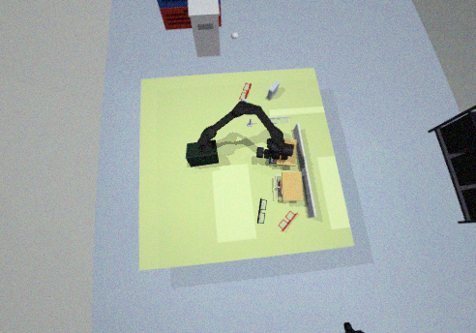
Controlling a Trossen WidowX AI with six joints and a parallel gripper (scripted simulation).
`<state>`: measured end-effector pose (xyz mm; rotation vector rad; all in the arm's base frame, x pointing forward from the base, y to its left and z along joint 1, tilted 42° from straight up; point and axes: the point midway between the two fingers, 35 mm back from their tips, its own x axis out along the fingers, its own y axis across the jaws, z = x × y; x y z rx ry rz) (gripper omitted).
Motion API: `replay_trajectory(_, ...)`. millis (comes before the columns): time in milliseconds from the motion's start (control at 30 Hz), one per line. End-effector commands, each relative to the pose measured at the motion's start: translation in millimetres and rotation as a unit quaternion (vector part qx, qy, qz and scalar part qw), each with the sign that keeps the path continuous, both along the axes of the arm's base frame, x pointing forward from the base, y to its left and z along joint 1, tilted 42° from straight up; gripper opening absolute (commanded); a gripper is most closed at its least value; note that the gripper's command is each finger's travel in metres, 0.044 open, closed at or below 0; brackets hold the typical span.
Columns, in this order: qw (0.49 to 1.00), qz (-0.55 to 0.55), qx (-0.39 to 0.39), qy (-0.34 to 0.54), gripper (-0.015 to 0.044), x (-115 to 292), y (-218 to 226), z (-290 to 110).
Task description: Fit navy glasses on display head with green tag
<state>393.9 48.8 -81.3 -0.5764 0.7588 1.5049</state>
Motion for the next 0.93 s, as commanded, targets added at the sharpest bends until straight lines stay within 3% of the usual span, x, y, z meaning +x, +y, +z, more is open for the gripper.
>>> replay_trajectory(0,1.0,0.0,0.0,0.0,0.0107,0.0,0.1,0.0)
replay_trajectory(333,1.0,0.009,-0.004,0.01,0.0107,1.2,-21.3,23.6)
replay_trajectory(867,1.0,0.009,-0.005,0.011,0.0107,-52.1,-33.3,43.6)
replay_trajectory(900,1.0,0.006,-0.004,0.01,0.0134,-45.4,-32.1,42.0)
